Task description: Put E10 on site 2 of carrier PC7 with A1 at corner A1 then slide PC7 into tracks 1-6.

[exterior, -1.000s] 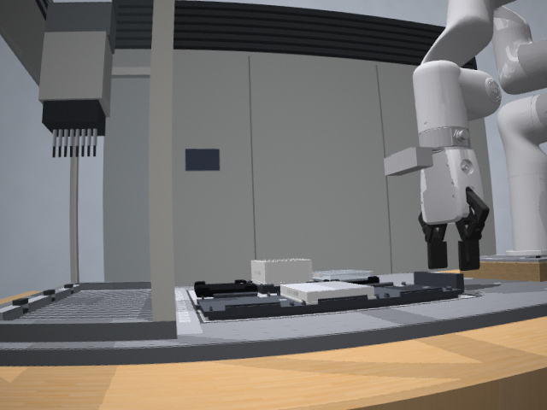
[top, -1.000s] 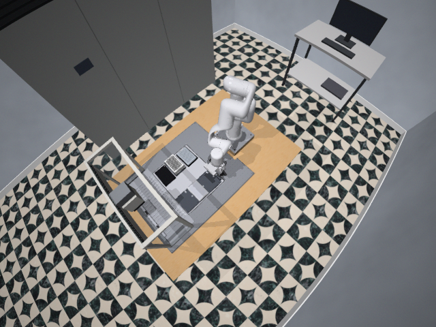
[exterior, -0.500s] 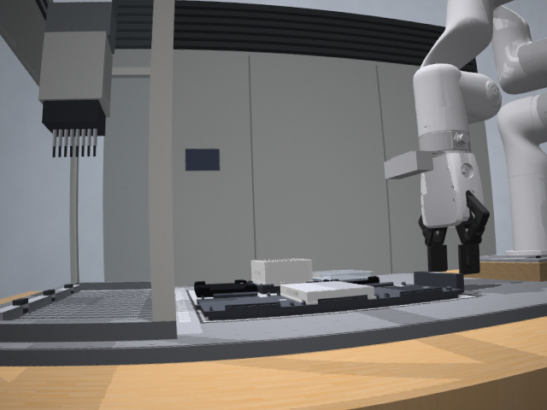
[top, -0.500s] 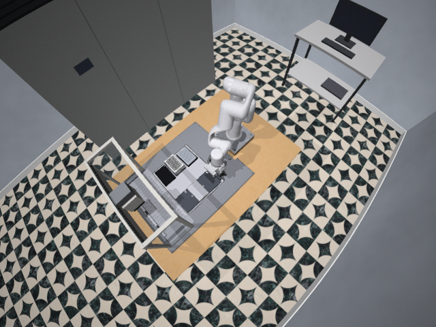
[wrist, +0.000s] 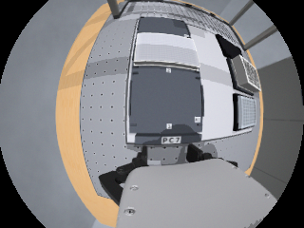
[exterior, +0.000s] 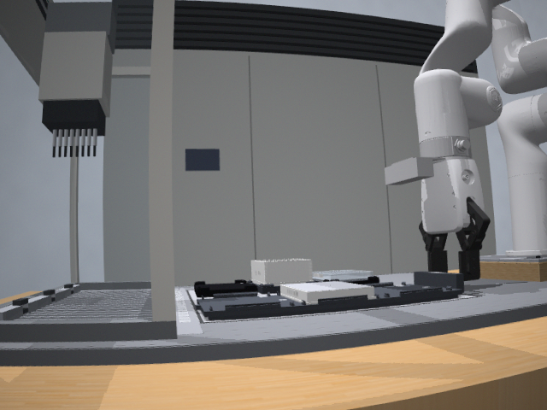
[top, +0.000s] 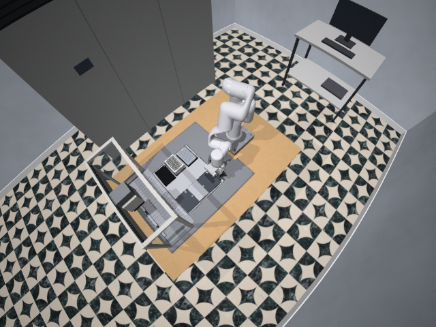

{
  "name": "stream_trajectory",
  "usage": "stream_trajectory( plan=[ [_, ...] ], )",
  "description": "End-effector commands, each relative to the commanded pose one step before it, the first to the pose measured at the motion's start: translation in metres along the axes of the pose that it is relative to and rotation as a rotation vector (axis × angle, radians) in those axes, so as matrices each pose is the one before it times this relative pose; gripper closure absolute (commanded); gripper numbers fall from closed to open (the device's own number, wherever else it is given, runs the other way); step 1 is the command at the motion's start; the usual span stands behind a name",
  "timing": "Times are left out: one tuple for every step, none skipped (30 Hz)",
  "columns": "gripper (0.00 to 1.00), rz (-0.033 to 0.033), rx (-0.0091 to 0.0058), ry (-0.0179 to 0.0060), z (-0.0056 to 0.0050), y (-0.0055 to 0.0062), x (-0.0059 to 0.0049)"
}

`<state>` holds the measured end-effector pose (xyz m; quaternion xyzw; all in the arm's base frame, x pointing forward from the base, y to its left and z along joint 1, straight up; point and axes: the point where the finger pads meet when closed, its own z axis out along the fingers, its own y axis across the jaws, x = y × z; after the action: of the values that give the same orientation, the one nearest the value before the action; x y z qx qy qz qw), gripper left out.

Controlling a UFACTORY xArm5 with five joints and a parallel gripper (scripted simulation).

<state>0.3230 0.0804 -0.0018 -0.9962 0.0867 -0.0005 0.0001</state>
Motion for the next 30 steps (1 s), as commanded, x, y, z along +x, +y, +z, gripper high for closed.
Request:
stream_trajectory(
  plan=[
    [0.19,0.00001,0.00125,0.00277,0.00175,-0.00052,0.00113],
    [0.19,0.0,0.0,0.0,0.00067,0.0,0.0],
    [0.19,0.0,0.0,0.0,0.00067,0.0,0.0],
    [0.19,0.0,0.0,0.0,0.00067,0.0,0.0],
    [0.19,0.0,0.0,0.0,0.00067,0.0,0.0],
    [0.19,0.0,0.0,0.0,0.00067,0.0,0.0],
    [0.19,0.0,0.0,0.0,0.0,0.0,0.0],
    [0.19,0.0,0.0,0.0,0.0,0.0,0.0],
    [0.19,0.0,0.0,0.0,0.00067,0.0,0.0],
    [0.19,0.0,0.0,0.0,0.00067,0.0,0.0],
    [0.19,0.0,0.0,0.0,0.00067,0.0,0.0],
    [0.19,0.0,0.0,0.0,0.00067,0.0,0.0],
    [0.19,0.0,0.0,0.0,0.00067,0.0,0.0],
    [0.19,0.0,0.0,0.0,0.00067,0.0,0.0],
    [0.19,0.0,0.0,0.0,0.0,0.0,0.0],
    [0.19,0.0,0.0,0.0,0.0,0.0,0.0],
    [0.19,0.0,0.0,0.0,0.0,0.0,0.0],
    [0.19,0.0,0.0,0.0,0.0,0.0,0.0],
    [0.19,0.0,0.0,0.0,0.0,0.0,0.0],
    [0.19,0.0,0.0,0.0,0.0,0.0,0.0],
    [0.19,0.0,0.0,0.0,0.0,0.0,0.0],
    [0.19,0.0,0.0,0.0,0.0,0.0,0.0],
    [0.19,0.0,0.0,0.0,0.0,0.0,0.0],
    [0.19,0.0,0.0,0.0,0.0,0.0,0.0],
    [0.19,0.0,0.0,0.0,0.0,0.0,0.0],
    [0.19,0.0,-0.00001,0.0,0.0,0.0,0.001],
    [0.19,0.0,-0.00001,0.0,0.0,0.0,0.001],
    [0.19,0.0,-0.00001,0.0,0.0,0.0,0.001],
    [0.19,0.0,-0.00001,0.0,0.0,0.0,0.001],
    [0.19,0.0,-0.00001,0.0,0.0,0.0,0.001]
  ],
)
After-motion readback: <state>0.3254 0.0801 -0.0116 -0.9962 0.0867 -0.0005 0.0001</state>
